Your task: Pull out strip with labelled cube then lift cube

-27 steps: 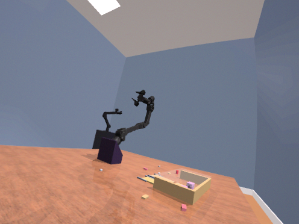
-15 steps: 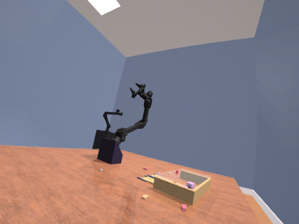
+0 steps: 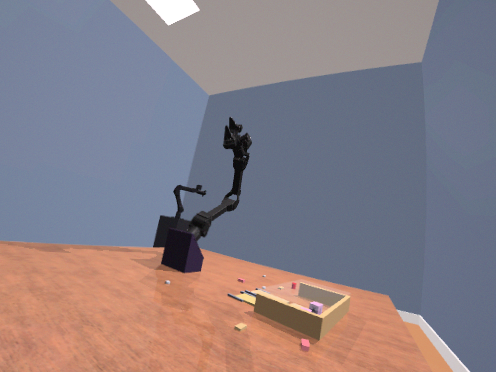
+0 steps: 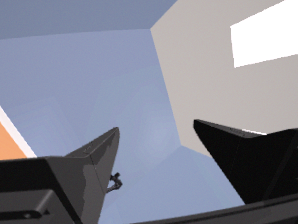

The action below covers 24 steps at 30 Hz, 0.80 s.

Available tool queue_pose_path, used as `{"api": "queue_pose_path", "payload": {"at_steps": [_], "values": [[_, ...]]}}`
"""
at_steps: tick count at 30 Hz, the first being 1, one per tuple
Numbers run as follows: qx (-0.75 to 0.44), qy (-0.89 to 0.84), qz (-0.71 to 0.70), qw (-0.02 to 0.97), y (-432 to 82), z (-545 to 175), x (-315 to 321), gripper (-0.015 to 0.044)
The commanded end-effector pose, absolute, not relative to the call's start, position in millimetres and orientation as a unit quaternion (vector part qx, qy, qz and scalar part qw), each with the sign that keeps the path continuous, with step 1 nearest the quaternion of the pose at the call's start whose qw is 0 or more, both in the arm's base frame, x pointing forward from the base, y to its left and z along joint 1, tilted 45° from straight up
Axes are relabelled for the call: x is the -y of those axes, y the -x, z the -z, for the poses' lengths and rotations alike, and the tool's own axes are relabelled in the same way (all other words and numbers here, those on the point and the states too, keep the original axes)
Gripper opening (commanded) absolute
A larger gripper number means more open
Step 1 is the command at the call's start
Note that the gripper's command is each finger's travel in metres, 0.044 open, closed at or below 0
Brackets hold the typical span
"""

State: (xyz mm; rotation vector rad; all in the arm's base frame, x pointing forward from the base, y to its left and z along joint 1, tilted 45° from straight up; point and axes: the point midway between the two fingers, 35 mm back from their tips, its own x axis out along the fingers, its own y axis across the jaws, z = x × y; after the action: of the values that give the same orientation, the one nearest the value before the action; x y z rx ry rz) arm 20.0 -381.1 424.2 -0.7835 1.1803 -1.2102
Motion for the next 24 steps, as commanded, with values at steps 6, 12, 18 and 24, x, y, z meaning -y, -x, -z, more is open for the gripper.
{"api": "queue_pose_path", "payload": {"at_steps": [6, 12, 18, 24], "values": [[-0.364, 0.243, 0.433, 0.788, -133, -329, 388, 0.04], [-0.283, 0.136, 0.34, 0.886, -205, -265, 358, 0.04], [-0.233, 0.001, 0.223, 0.947, -263, -202, 301, 0.04], [-0.215, -0.151, 0.096, 0.96, -296, -145, 223, 0.04]]}}
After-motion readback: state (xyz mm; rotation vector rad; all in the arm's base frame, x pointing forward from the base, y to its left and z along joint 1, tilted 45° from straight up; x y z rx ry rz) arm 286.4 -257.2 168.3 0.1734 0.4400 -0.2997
